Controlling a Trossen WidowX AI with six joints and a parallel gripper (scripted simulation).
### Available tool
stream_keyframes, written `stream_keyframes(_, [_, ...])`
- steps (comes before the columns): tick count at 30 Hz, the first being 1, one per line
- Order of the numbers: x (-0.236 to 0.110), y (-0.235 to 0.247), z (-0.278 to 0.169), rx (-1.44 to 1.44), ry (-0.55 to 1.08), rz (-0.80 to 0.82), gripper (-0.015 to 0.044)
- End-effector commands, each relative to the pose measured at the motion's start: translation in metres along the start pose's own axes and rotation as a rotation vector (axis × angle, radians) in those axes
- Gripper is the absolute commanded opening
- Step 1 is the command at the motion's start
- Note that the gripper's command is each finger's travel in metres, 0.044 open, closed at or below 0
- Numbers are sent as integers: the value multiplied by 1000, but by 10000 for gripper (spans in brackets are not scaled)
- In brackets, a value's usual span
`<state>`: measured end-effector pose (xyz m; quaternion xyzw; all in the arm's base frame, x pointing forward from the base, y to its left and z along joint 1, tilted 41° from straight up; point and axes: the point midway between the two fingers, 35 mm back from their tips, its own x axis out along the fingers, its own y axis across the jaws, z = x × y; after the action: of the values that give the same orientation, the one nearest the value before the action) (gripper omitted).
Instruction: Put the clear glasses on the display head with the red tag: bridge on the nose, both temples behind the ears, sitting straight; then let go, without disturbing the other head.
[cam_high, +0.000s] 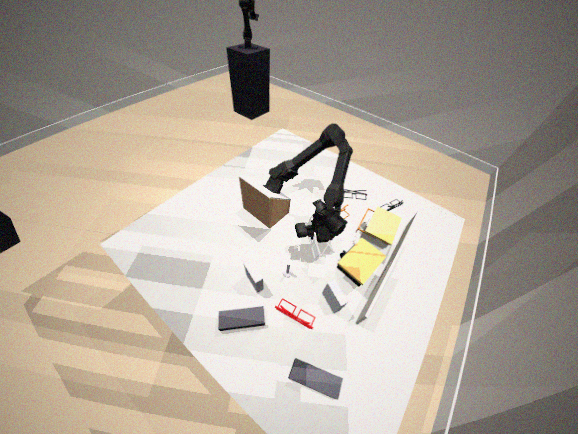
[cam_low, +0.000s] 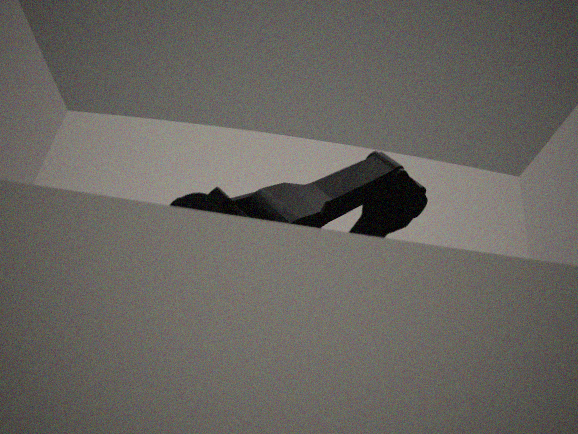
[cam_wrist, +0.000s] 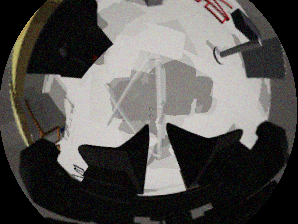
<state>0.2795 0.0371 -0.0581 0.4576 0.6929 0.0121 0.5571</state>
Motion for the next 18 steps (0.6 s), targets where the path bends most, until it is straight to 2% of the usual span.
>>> stream_keyframes(1, [8, -3, -2, 13, 8, 3, 120])
stream_keyframes(18, [14, 2, -4, 13, 9, 4, 120])
